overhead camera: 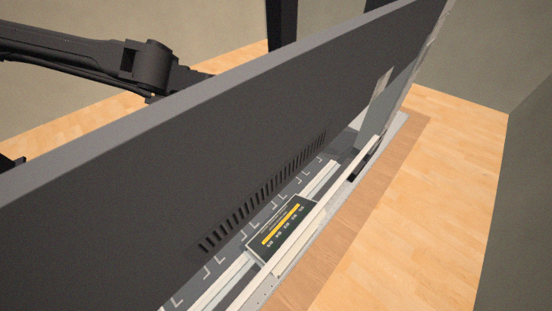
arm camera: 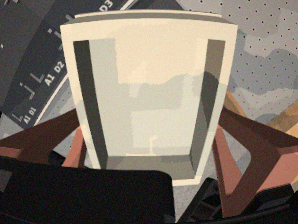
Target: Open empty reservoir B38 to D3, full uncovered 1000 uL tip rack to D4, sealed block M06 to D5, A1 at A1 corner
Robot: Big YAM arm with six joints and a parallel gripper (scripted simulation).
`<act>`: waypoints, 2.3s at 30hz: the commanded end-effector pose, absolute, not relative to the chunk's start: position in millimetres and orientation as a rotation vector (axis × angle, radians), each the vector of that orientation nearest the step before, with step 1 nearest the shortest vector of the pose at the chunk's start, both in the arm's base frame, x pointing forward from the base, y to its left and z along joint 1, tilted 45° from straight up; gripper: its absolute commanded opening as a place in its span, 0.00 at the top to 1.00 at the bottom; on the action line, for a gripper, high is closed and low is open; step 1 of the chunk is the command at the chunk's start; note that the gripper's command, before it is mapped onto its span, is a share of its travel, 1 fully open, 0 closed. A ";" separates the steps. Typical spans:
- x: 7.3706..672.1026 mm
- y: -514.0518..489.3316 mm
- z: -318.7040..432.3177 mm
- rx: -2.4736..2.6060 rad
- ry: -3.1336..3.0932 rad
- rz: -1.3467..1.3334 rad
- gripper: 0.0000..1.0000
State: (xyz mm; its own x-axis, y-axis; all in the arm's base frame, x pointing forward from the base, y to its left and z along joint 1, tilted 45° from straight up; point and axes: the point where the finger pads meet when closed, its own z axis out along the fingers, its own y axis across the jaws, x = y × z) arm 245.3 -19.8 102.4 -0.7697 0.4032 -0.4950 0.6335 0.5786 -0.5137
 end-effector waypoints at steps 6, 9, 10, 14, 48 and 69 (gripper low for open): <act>252.3 -14.8 111.0 0.650 2.581 -1.026 1.00; 252.3 -14.8 111.0 0.576 2.615 -1.044 1.00; 252.3 -14.8 111.0 0.551 2.626 -1.050 1.00; 252.3 -14.7 111.1 0.449 2.668 -1.073 1.00; 254.8 -14.0 110.1 -0.173 2.839 -1.174 1.00; 288.3 -9.3 111.2 -0.154 2.832 -1.163 1.00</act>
State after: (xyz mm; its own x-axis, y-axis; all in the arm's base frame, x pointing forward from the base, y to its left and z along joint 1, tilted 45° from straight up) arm 262.1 -17.6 99.5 -0.9934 -0.1131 0.0191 -0.0926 0.6924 -0.7156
